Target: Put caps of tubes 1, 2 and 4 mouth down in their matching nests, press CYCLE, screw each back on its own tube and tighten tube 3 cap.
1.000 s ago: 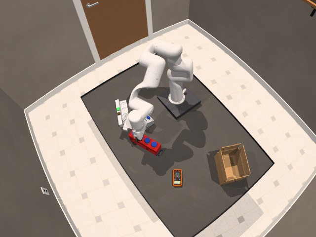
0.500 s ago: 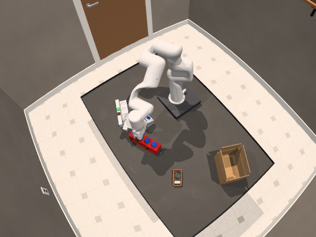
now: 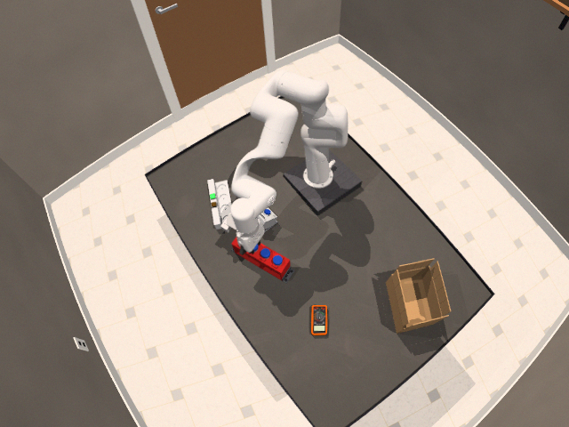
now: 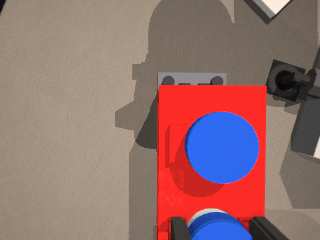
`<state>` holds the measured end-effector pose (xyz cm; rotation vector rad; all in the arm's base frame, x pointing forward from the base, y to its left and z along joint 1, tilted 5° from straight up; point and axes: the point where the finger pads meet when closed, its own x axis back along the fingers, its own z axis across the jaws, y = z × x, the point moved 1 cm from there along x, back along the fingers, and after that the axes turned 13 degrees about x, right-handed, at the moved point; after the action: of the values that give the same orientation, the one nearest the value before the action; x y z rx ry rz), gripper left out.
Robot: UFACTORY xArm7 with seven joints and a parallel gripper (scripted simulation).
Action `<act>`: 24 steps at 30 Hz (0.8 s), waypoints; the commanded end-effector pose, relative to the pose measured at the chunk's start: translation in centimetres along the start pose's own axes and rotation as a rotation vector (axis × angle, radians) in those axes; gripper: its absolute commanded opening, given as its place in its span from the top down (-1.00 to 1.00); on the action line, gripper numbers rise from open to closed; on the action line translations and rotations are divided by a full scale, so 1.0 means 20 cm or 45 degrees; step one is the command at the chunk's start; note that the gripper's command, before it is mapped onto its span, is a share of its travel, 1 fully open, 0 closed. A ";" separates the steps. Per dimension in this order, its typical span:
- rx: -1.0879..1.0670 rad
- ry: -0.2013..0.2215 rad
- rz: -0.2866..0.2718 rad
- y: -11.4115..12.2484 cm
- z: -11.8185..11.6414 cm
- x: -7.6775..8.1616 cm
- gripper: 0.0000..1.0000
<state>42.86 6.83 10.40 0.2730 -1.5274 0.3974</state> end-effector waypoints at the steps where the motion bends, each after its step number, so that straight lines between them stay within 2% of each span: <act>1: -0.144 -0.007 0.007 0.00 -0.01 0.01 1.00; 13: -0.308 -0.007 0.007 0.00 -0.01 0.01 1.00; 14: -0.308 -0.007 0.007 0.00 -0.01 0.01 0.08; 24: -0.308 -0.007 0.007 0.00 -0.01 0.01 0.08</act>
<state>42.86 6.84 10.39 0.0801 -1.5599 0.2139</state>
